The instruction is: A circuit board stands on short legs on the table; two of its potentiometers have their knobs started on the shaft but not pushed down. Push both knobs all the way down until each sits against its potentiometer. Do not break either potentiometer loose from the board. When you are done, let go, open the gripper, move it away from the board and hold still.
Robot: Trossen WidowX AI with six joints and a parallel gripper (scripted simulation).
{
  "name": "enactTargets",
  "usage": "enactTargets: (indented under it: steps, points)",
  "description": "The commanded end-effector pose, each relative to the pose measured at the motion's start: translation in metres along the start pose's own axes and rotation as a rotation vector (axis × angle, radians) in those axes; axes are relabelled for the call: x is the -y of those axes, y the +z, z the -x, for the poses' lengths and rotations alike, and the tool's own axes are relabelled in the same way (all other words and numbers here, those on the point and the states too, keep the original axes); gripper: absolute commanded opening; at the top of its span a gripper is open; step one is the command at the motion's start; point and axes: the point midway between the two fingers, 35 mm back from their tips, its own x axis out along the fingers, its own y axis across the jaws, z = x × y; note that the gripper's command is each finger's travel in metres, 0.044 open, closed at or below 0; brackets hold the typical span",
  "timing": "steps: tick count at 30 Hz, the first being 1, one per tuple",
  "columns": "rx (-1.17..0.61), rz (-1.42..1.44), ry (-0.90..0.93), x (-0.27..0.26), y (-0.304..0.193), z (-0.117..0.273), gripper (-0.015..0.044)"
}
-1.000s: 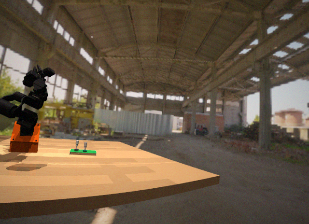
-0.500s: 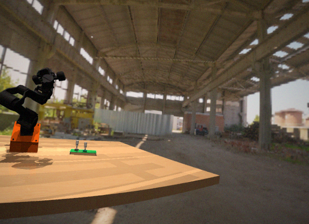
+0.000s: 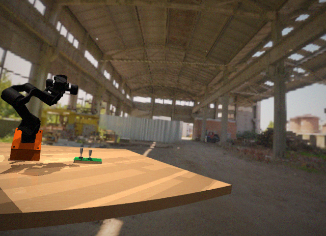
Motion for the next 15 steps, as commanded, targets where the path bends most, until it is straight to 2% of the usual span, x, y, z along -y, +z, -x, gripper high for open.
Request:
enactTargets:
  steps: [1, 15]
  points:
    - [-0.097, -0.094, -0.077, 0.020, -0.016, -0.006, 0.0000]
    - [-0.408, -0.356, -0.331, 0.076, -0.080, -0.001, 0.0000]
